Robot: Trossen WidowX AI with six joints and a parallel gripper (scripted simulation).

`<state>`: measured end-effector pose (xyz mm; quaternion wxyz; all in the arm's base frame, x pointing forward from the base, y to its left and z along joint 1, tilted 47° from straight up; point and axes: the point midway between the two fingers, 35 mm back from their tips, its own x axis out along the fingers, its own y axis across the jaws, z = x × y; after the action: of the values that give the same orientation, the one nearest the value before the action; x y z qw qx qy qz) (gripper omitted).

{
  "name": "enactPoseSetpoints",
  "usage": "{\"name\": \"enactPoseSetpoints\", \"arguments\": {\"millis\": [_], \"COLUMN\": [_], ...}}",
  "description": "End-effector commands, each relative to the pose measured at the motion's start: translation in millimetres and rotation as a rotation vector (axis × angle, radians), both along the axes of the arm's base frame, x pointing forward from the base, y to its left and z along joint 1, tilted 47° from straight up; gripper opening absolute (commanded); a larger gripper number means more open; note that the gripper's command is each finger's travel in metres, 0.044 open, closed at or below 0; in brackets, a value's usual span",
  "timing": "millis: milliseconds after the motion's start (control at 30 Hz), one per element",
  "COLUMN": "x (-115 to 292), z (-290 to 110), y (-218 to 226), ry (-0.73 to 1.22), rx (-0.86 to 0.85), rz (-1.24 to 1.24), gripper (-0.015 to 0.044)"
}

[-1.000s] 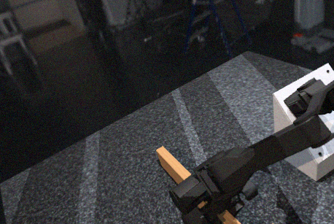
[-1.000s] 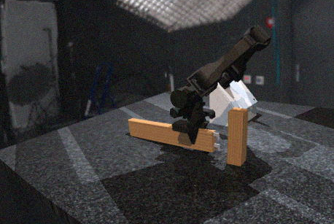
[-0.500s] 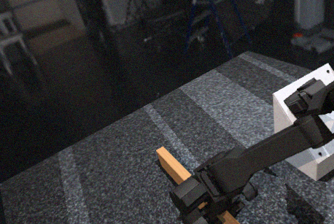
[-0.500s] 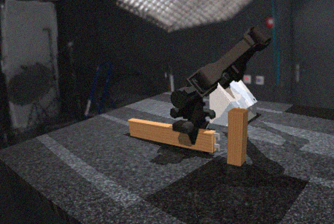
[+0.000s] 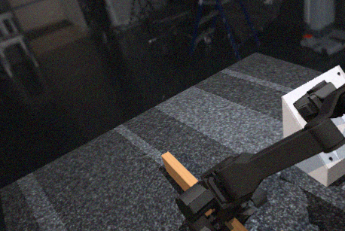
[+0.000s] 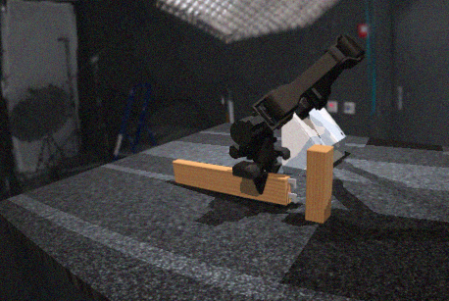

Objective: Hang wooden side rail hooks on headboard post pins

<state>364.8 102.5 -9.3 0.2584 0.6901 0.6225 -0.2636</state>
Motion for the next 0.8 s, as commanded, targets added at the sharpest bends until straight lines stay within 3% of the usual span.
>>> {"name": "enactPoseSetpoints", "arguments": {"millis": [0, 767], "x": [1.0, 0.8], "z": [3.0, 4.1], "y": [-2.4, 0.2], "ry": [-0.007, -0.007], "rx": [0.0, 0.0], "rz": [-0.008, -0.008], "gripper": [0.0, 0.0]}}
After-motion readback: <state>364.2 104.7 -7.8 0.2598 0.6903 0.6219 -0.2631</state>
